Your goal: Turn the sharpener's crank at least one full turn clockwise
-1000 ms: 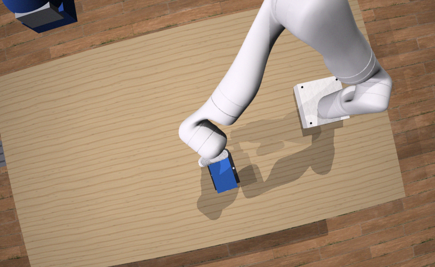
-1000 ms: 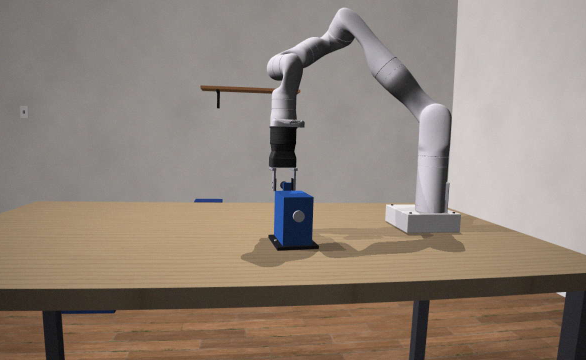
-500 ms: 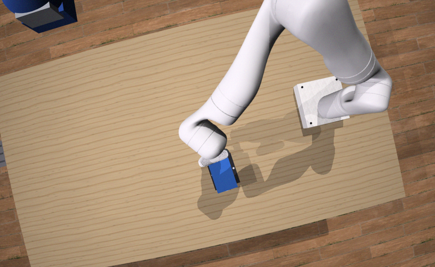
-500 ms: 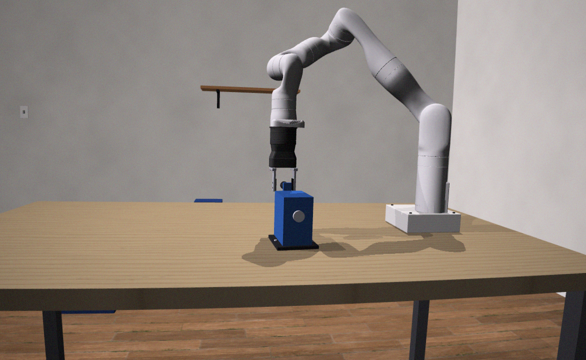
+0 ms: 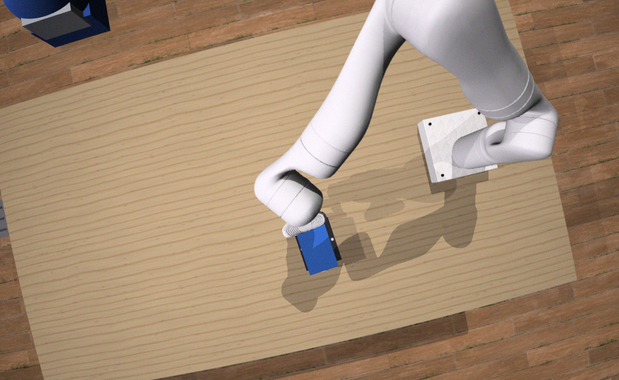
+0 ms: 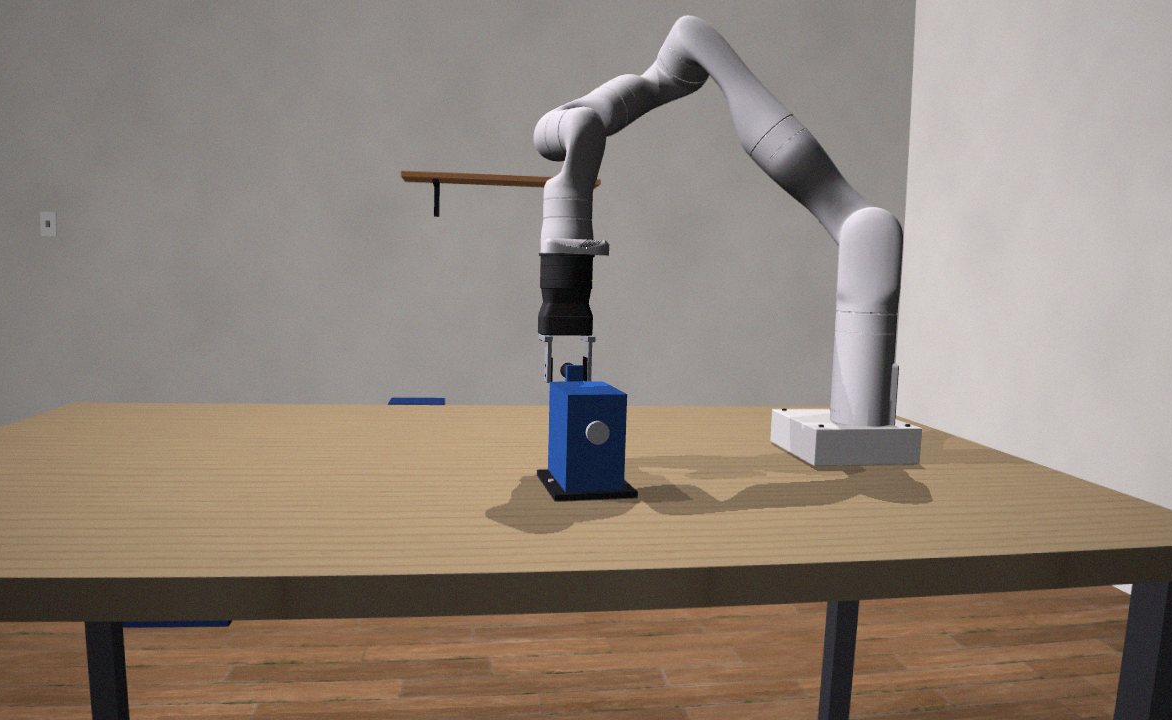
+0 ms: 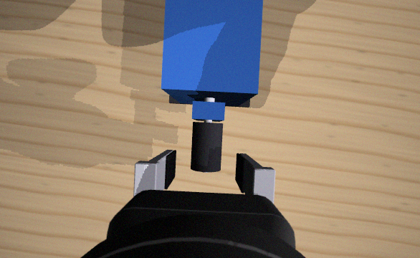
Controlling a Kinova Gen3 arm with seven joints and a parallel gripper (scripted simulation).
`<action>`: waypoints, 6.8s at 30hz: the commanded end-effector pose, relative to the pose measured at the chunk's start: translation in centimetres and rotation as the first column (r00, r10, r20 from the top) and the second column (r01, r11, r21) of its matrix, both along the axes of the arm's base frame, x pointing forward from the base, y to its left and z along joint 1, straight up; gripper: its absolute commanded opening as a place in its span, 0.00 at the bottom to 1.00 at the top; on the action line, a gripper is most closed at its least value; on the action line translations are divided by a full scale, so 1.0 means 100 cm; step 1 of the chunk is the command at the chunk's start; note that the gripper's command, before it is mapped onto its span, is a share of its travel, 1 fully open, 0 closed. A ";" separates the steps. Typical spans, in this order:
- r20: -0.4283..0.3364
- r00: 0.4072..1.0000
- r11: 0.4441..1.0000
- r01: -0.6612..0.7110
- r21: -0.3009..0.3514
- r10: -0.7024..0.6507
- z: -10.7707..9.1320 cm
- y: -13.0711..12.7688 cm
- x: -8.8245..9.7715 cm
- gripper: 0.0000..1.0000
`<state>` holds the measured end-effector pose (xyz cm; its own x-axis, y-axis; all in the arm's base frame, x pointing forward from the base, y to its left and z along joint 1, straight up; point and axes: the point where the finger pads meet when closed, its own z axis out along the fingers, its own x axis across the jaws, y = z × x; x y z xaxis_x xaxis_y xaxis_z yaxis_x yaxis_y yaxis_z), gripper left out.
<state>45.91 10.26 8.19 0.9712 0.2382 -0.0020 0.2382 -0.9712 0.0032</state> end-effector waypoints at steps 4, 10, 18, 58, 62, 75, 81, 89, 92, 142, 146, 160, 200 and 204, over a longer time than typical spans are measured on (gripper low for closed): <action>0.002 1.000 1.000 0.000 0.000 0.000 0.001 0.000 0.001 0.97; 0.002 1.000 1.000 0.000 0.000 0.000 0.001 0.000 0.001 0.00; 0.002 1.000 1.000 0.000 0.000 0.000 0.001 0.000 0.001 0.00; 0.002 1.000 1.000 0.000 0.000 0.000 0.001 0.000 0.001 0.00; 0.002 1.000 1.000 0.000 0.000 0.000 0.001 0.000 0.001 0.00; 0.002 1.000 1.000 0.000 0.000 0.000 0.001 0.000 0.001 0.00; 0.002 1.000 1.000 0.000 0.000 0.000 0.001 0.000 0.001 0.00; 0.002 1.000 1.000 0.000 0.000 0.000 0.001 0.001 0.004 0.00; 0.002 1.000 1.000 0.000 0.000 0.000 0.001 0.001 0.005 0.00; 0.002 1.000 1.000 0.000 0.000 0.000 -0.048 0.013 0.053 0.00; 0.002 1.000 1.000 0.000 0.000 0.000 -0.048 0.013 0.053 0.00; 0.002 1.000 1.000 0.000 0.000 0.000 -0.048 0.013 0.053 0.00; 0.002 1.000 1.000 0.000 0.000 0.000 -0.067 0.012 0.051 0.00; 0.002 1.000 1.000 0.000 0.000 0.000 -0.075 0.012 0.049 0.00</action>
